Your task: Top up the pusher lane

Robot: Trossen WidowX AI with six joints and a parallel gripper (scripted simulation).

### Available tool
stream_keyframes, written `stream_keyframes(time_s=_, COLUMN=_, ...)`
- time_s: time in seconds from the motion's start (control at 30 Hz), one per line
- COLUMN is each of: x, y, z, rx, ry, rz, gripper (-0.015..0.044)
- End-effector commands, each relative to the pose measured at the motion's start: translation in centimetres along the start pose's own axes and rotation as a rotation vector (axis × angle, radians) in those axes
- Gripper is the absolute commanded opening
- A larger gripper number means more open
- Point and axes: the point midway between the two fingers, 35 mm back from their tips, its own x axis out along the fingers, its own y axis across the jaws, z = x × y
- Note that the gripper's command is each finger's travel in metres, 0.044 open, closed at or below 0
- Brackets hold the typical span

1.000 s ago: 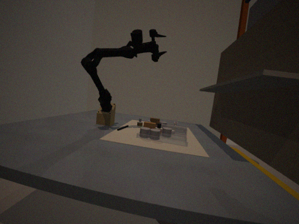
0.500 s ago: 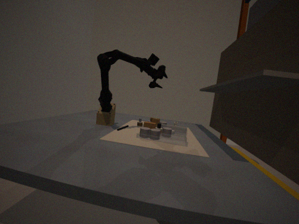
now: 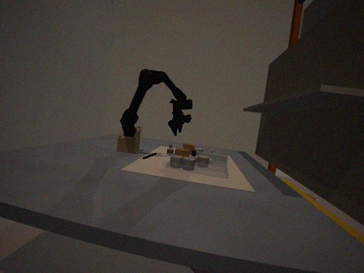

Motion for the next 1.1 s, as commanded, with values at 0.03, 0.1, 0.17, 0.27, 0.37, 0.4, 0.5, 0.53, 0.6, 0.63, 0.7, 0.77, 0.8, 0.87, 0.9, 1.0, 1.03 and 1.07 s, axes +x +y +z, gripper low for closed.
stream_keyframes(time_s=0.03, x=2.1, y=-2.6, z=-2.6, rx=-0.153, ry=0.107, rz=-0.157, gripper=0.0440)
stream_keyframes(time_s=0.1, x=2.1, y=-2.6, z=-2.6, rx=-0.153, ry=0.107, rz=-0.157, gripper=0.0440)
stream_keyframes(time_s=0.17, x=2.0, y=-2.8, z=-2.6, rx=-0.153, ry=0.107, rz=-0.157, gripper=0.0440)
stream_keyframes(time_s=0.27, x=2.3, y=-3.0, z=-2.7, rx=-0.153, ry=0.107, rz=-0.157, gripper=0.0440)
stream_keyframes(time_s=0.37, x=5.4, y=-3.6, z=-3.0, rx=-0.152, ry=0.107, rz=-0.158, gripper=0.0440)
stream_keyframes(time_s=0.4, x=5.7, y=-3.6, z=-3.0, rx=-0.152, ry=0.107, rz=-0.158, gripper=0.0440)
stream_keyframes(time_s=0.5, x=5.7, y=-3.6, z=-3.0, rx=-0.152, ry=0.107, rz=-0.158, gripper=0.0440)
stream_keyframes(time_s=0.53, x=5.7, y=-3.7, z=-3.1, rx=-0.152, ry=0.107, rz=-0.158, gripper=0.0440)
stream_keyframes(time_s=0.6, x=5.8, y=-3.8, z=-3.1, rx=-0.152, ry=0.107, rz=-0.158, gripper=0.0440)
stream_keyframes(time_s=0.63, x=6.1, y=-3.8, z=-3.1, rx=-0.152, ry=0.107, rz=-0.158, gripper=0.0440)
stream_keyframes(time_s=0.7, x=7.0, y=-4.0, z=-3.2, rx=-0.152, ry=0.106, rz=-0.159, gripper=0.0440)
stream_keyframes(time_s=0.77, x=7.1, y=-4.0, z=-3.2, rx=-0.152, ry=0.106, rz=-0.159, gripper=0.0440)
stream_keyframes(time_s=0.8, x=7.1, y=-4.0, z=-3.2, rx=-0.152, ry=0.106, rz=-0.159, gripper=0.0440)
stream_keyframes(time_s=0.87, x=7.2, y=-4.0, z=-3.2, rx=-0.152, ry=0.106, rz=-0.159, gripper=0.0440)
stream_keyframes(time_s=0.9, x=7.4, y=-4.1, z=-3.2, rx=-0.152, ry=0.106, rz=-0.159, gripper=0.0440)
stream_keyframes(time_s=1.0, x=7.8, y=-4.1, z=-3.3, rx=-0.153, ry=0.106, rz=-0.159, gripper=0.0440)
stream_keyframes(time_s=1.03, x=8.0, y=-4.2, z=-3.3, rx=-0.153, ry=0.106, rz=-0.159, gripper=0.0440)
stream_keyframes(time_s=1.07, x=8.2, y=-4.2, z=-3.3, rx=-0.153, ry=0.106, rz=-0.159, gripper=0.0440)
